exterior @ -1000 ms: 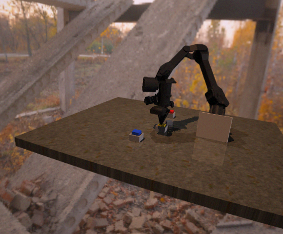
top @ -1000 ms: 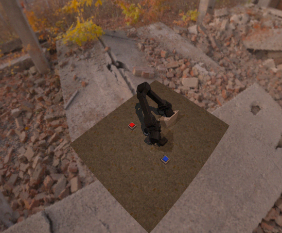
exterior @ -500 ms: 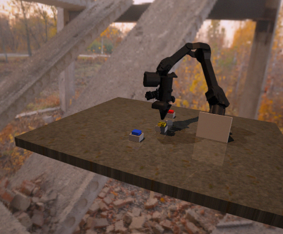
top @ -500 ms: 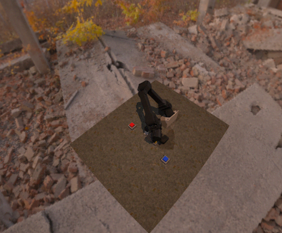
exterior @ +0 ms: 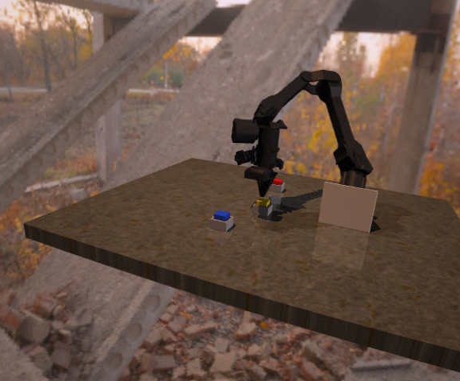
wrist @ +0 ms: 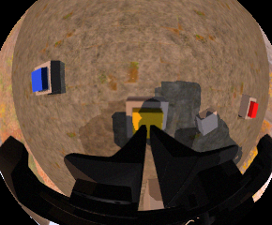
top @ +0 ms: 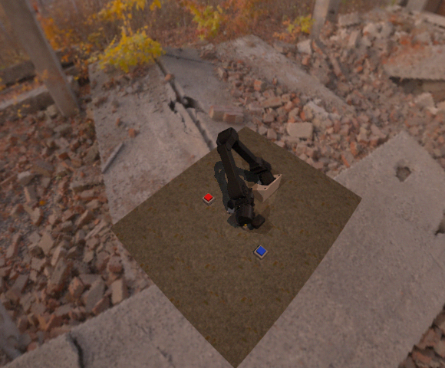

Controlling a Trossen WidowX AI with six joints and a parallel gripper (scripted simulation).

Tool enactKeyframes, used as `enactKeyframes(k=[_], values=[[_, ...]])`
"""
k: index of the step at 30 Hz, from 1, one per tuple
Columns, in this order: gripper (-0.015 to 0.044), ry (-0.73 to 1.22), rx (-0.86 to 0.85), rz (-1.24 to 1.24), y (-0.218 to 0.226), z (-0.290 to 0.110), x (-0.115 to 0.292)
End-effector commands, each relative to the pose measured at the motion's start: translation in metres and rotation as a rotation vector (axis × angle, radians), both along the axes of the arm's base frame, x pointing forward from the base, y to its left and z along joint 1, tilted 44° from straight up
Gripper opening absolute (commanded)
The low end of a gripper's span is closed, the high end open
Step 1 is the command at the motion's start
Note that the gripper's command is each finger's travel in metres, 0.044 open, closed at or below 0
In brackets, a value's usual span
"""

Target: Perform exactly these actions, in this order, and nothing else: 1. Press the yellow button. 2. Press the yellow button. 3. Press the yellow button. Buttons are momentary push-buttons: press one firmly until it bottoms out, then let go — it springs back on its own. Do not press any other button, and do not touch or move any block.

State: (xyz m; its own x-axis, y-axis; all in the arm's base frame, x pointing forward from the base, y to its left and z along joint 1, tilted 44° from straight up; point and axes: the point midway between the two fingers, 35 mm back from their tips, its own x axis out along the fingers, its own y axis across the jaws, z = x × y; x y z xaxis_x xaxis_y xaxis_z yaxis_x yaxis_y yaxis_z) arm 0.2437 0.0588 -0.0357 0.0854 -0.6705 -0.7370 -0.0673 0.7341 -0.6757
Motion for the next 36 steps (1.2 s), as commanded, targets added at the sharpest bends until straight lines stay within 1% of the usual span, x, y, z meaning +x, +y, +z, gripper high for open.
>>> enactKeyframes(k=[1, 9, 28, 32, 36], values=[[0.002, 0.01, -0.011, 0.002, -0.007, -0.006, -0.002], [0.002, 0.009, -0.012, 0.002, -0.015, -0.014, -0.002], [0.002, 0.009, -0.012, 0.002, -0.015, -0.014, -0.002], [0.002, 0.009, -0.01, 0.002, 0.007, 0.009, -0.004], [0.002, 0.01, -0.01, 0.002, 0.008, 0.011, -0.004]])
